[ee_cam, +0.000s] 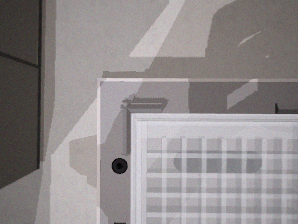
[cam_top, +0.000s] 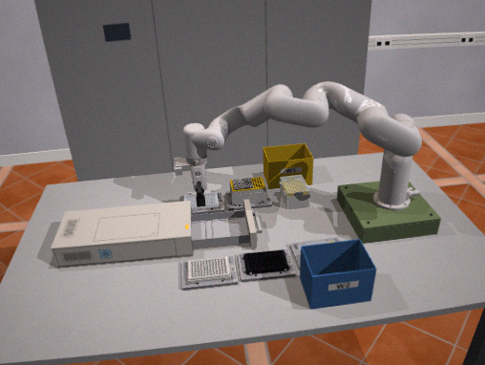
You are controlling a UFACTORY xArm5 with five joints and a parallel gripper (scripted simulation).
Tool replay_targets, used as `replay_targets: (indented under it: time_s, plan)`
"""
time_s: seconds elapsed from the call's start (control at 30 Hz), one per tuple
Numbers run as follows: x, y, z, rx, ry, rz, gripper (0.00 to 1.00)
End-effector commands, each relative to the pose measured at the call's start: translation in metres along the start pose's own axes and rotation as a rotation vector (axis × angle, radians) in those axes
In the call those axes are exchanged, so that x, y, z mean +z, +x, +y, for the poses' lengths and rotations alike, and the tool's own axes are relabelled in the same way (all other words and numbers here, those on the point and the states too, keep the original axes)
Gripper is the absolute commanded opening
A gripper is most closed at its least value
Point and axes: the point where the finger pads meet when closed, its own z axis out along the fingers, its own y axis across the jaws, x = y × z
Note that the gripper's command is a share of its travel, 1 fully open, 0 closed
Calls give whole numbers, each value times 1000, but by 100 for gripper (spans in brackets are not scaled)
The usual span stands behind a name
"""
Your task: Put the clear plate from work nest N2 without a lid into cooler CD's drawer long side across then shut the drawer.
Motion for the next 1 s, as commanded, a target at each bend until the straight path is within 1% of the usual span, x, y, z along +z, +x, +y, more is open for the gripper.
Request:
replay_targets:
  time_s: [0.0, 0.13, 0.77, 0.8, 0.97]
  plan:
    - [-1, 2, 1, 0, -7, 5, 100]
    - [2, 2, 1, 0, -7, 5, 100]
    - [2, 2, 1, 0, -7, 5, 100]
    - [1, 2, 1, 0, -7, 5, 0]
    - [0, 2, 1, 0, -7, 5, 0]
